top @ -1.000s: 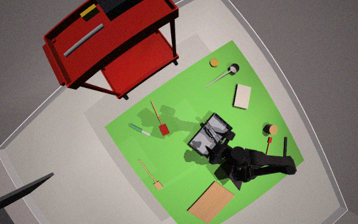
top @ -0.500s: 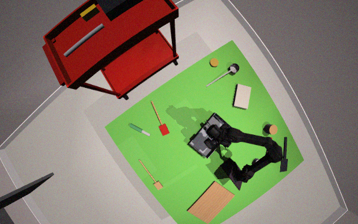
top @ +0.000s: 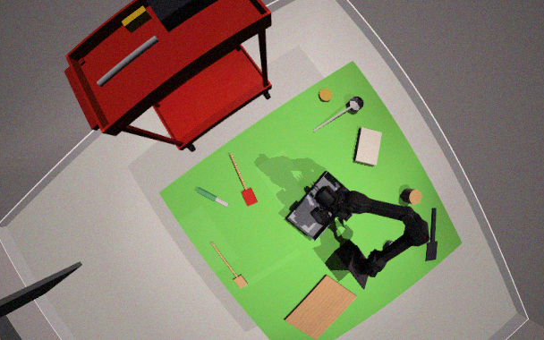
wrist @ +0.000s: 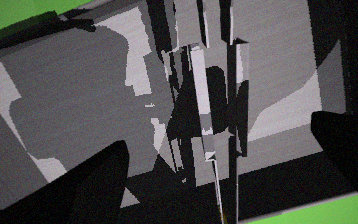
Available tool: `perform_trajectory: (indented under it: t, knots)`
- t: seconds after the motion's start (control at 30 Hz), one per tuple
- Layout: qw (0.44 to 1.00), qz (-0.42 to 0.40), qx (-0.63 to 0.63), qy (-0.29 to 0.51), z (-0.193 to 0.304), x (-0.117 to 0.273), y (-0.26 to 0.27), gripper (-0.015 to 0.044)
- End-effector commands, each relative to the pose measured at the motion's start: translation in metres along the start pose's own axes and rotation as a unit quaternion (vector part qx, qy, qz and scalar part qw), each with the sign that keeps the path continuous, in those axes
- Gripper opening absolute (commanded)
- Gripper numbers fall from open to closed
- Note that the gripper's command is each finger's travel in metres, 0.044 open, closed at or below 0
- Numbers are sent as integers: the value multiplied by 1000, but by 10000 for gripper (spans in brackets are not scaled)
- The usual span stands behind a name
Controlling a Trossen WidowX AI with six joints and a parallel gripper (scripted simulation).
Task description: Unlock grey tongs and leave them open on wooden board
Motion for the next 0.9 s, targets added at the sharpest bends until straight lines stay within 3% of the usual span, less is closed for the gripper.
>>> perform_trajectory:
  t: [0.0,0.87]
  knots:
    - [1000,2,0,-1,-1,-5,-1,440]
    - [1000,2,0,-1,-2,-48,-1,440]
Point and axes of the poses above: the point midway between the two fingers, 35 mm back from their tips, its own x axis back along the fingers, its own y axis across the jaws, z = x × y, the point moved 4 cm from there along x, back along the fingers, and after that the axes turned 7 degrees about x, right-handed, at the moved point
